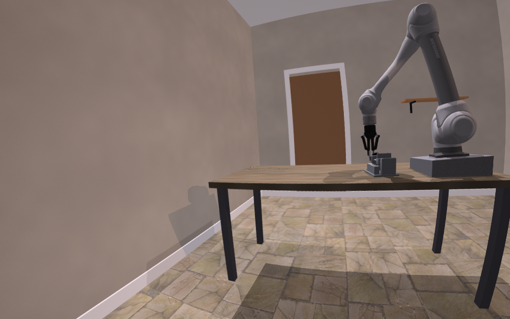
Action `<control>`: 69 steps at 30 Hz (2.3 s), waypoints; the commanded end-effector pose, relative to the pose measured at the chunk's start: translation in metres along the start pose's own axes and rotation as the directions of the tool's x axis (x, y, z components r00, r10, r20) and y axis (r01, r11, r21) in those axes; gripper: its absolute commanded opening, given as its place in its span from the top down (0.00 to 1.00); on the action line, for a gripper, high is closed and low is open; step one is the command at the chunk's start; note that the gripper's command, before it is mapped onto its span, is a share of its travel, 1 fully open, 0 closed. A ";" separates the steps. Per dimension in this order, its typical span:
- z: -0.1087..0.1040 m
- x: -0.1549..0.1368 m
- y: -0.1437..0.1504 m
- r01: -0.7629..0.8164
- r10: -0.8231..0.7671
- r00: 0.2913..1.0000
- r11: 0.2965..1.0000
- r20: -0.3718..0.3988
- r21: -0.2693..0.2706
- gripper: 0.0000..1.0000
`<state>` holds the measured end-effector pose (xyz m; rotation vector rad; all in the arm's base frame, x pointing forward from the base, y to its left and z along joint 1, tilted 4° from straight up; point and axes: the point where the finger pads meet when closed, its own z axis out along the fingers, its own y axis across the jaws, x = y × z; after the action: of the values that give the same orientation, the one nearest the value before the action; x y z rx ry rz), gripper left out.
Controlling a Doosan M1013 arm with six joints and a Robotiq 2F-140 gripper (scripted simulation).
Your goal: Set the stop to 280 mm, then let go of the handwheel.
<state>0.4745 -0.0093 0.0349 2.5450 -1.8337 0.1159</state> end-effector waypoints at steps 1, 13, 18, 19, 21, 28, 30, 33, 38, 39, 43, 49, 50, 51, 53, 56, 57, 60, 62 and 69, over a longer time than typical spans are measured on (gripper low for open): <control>-0.001 0.000 0.000 0.000 0.000 1.000 1.000 0.000 0.000 0.96; -0.004 0.000 0.001 0.000 0.000 1.000 1.000 0.000 0.000 0.96; -0.005 0.000 0.001 0.000 0.000 1.000 1.000 0.000 0.000 0.96; -0.005 0.000 0.001 0.000 0.000 1.000 1.000 0.000 0.000 0.96; -0.006 0.000 0.002 0.000 0.000 1.000 1.000 0.000 0.000 0.96; -0.007 0.000 0.002 0.000 0.000 1.000 1.000 0.000 0.000 0.96; -0.008 0.000 0.002 0.000 0.000 1.000 1.000 0.000 0.000 0.96; -0.008 0.000 0.002 0.000 0.000 1.000 1.000 0.000 0.000 0.96; -0.009 0.000 0.003 0.000 0.000 1.000 1.000 0.000 0.000 0.96; -0.009 0.000 0.003 0.000 0.000 1.000 1.000 0.000 0.000 0.96; -0.009 0.000 0.003 0.000 0.000 1.000 1.000 0.000 0.000 0.96; -0.010 0.000 0.003 0.000 0.000 1.000 1.000 0.000 0.000 0.96; -0.010 0.000 0.003 0.000 0.000 1.000 1.000 0.000 0.000 0.96; -0.010 0.000 0.003 0.000 0.000 1.000 1.000 0.000 0.000 0.96; -0.010 0.000 0.004 0.000 0.000 1.000 1.000 0.000 0.000 0.96; -0.010 0.000 0.004 0.000 0.000 1.000 1.000 0.000 0.000 0.96; -0.010 0.000 0.004 0.000 0.000 1.000 1.000 0.000 0.000 0.96; -0.011 0.000 0.004 0.000 0.000 1.000 1.000 0.000 0.000 0.96; -0.011 0.000 0.004 0.000 0.000 1.000 1.000 0.000 0.000 0.96; -0.011 0.000 0.004 0.000 0.000 1.000 1.000 0.000 0.000 0.96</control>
<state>0.4703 -0.0100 0.0455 2.5451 -1.8339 0.1161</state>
